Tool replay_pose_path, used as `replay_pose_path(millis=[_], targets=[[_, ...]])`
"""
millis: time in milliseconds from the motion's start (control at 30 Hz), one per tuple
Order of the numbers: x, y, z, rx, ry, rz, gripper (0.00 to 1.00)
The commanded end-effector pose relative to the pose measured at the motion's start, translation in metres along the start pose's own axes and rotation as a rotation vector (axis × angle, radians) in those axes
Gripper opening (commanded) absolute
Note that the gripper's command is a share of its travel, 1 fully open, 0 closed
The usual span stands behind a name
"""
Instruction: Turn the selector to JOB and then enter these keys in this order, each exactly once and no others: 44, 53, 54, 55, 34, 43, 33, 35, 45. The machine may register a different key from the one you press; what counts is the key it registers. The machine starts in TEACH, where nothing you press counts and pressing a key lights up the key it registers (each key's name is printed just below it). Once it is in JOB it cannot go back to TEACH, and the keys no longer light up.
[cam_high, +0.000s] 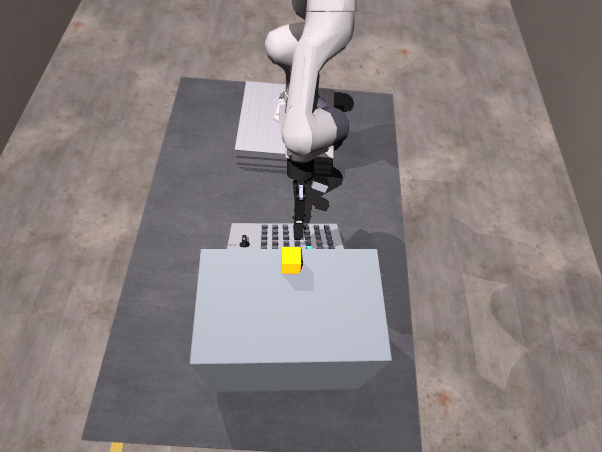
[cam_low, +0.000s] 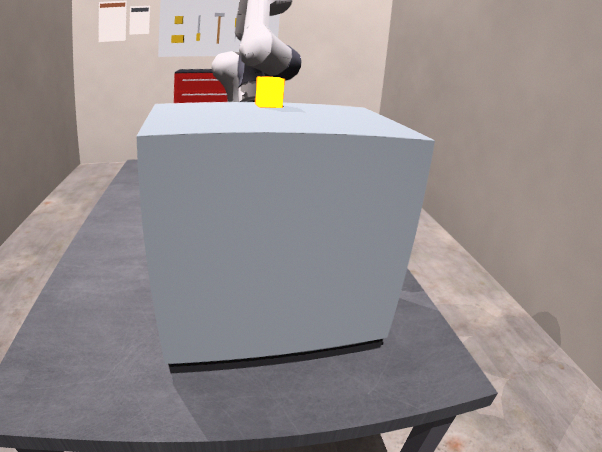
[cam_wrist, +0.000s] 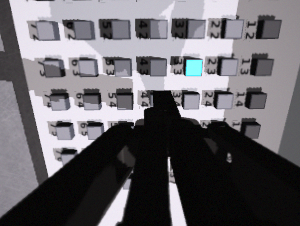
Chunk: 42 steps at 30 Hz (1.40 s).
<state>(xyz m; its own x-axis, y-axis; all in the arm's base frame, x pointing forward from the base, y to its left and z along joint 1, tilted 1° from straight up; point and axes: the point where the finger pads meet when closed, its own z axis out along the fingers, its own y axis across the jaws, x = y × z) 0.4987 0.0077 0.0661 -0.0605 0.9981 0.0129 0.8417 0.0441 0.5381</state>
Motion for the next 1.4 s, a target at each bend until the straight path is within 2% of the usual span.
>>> replay_pose_path(millis=[0, 567, 700, 767, 800, 1267, 1333, 1367], targets=[[-0.002, -0.002, -0.006, 0.008, -0.005, 0.005, 0.1], [-0.003, -0.002, -0.014, 0.008, -0.005, -0.003, 0.1], [-0.02, -0.002, -0.016, 0.008, -0.004, -0.167, 0.1], [-0.02, -0.002, -0.016, 0.008, -0.004, -0.167, 0.1], [-0.028, -0.002, -0.017, 0.008, -0.004, -0.246, 0.1], [-0.064, -0.001, -0.021, 0.009, -0.002, -0.601, 0.1], [-0.064, -0.001, -0.021, 0.009, -0.002, -0.601, 0.1], [-0.07, -0.001, -0.022, 0.009, -0.002, -0.662, 0.1]])
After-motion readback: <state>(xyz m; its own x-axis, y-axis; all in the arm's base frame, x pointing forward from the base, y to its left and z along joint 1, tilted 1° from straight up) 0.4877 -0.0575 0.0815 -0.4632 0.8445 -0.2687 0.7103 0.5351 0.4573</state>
